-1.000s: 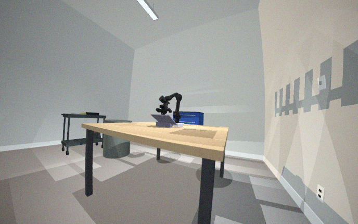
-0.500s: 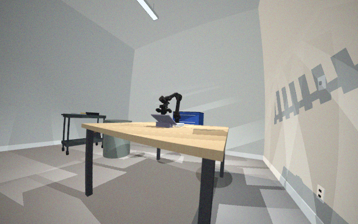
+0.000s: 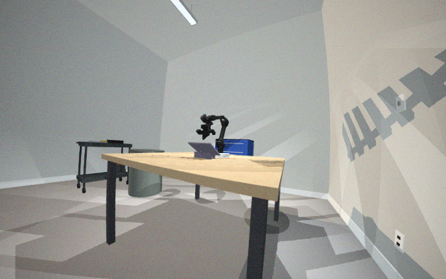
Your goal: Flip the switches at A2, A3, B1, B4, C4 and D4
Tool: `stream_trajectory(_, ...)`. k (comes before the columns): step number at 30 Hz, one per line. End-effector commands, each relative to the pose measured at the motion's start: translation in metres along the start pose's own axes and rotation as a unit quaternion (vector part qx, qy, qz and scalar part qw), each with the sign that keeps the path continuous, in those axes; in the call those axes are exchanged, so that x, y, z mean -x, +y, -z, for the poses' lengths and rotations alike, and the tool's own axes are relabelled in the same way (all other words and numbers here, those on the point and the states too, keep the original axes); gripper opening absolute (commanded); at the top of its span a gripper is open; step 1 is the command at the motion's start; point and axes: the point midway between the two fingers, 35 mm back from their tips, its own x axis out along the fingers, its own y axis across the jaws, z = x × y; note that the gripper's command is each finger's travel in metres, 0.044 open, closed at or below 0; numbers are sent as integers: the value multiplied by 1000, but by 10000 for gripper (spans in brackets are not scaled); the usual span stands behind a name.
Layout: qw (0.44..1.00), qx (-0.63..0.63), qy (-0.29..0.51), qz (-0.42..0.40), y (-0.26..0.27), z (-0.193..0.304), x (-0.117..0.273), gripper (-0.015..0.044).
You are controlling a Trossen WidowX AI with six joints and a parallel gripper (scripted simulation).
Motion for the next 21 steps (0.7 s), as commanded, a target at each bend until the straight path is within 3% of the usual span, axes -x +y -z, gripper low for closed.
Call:
stream_trajectory(1,1000,1,7,-4,0,19,3,0)
stream_trajectory(5,1000,1,9,-3,1,59,2,0)
stream_trajectory(10,1000,1,8,-3,1,61,0,0)
stream_trajectory(14,1000,0,-4,-3,1,62,-31,0)
stream_trajectory(21,1000,0,-5,-3,1,63,-34,0)
